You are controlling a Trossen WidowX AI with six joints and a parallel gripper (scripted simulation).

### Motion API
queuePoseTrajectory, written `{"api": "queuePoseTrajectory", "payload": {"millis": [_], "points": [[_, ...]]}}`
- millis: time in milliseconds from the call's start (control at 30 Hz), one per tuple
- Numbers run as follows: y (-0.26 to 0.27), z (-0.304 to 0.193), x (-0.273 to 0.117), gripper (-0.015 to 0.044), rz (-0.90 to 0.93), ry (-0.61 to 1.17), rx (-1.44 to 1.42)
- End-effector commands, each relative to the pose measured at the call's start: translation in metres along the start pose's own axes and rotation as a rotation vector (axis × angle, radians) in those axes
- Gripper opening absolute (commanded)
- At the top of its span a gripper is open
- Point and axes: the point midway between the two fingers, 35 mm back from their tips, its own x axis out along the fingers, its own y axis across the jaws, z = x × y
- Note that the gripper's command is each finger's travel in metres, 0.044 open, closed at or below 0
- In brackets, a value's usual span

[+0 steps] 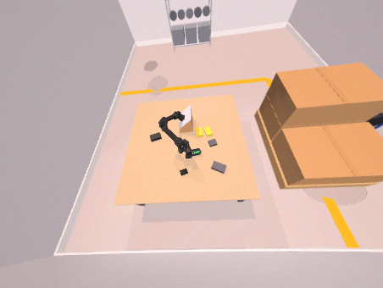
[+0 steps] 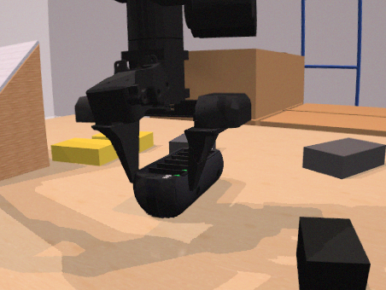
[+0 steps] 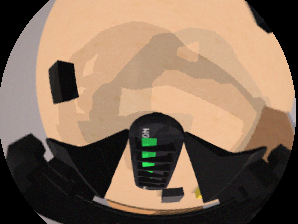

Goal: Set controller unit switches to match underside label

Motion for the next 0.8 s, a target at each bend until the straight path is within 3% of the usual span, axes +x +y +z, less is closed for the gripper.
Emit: {"api": "queuePoseTrajectory", "payload": {"millis": [0, 767], "points": [[-0.008, 0.0, 0.001, 0.0, -0.008, -0.002, -0.01], [-0.03, 0.0, 0.001, 0.0, -0.009, -0.002, -0.011]]}}
